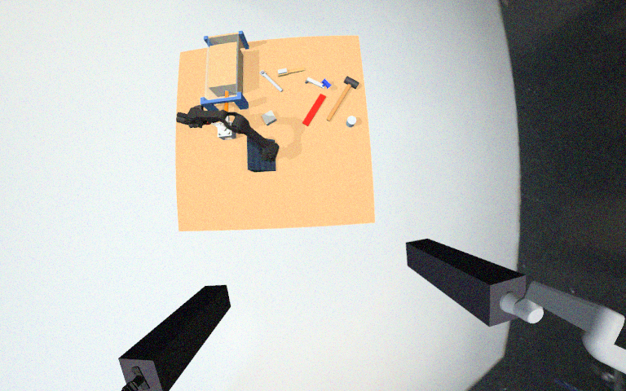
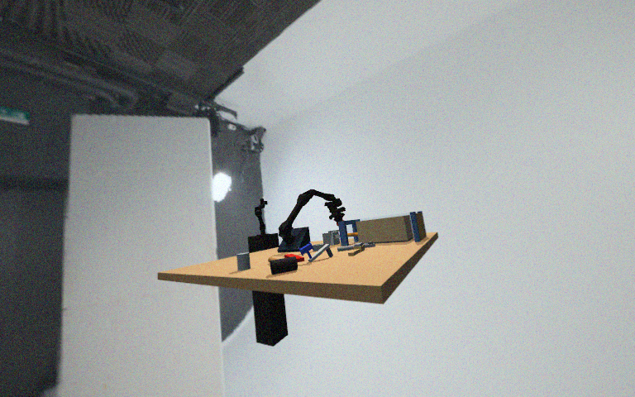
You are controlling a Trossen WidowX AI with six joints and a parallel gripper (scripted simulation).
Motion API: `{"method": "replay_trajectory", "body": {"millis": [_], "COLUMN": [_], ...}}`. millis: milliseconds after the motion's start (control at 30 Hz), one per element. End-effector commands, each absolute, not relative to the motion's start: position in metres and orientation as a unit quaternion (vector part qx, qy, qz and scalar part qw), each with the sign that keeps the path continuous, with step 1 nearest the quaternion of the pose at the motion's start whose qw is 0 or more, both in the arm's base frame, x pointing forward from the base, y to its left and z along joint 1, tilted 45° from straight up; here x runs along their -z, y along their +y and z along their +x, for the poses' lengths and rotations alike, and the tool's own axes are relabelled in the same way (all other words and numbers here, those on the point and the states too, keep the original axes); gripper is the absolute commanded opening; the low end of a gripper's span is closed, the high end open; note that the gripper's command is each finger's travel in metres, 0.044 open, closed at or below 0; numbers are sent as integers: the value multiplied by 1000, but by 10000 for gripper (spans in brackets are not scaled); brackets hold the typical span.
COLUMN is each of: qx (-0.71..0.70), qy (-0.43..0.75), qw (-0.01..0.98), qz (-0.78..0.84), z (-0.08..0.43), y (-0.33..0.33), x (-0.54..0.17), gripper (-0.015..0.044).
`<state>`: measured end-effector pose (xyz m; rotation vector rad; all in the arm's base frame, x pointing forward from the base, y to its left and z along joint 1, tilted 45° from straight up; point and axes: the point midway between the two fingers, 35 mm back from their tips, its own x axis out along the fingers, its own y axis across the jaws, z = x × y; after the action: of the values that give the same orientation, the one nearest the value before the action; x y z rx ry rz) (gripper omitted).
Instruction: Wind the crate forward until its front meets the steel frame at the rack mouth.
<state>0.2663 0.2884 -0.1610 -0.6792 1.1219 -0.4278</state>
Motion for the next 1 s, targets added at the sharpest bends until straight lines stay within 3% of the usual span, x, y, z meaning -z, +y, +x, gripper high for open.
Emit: {"method": "replay_trajectory", "body": {"millis": [0,967], "qx": [194,193], "qy": [529,530], "qw": [765,765], "qz": [-312,-311], "z": [252,207], "y": [293,303], "x": [167,173], "gripper": [0,0]}}
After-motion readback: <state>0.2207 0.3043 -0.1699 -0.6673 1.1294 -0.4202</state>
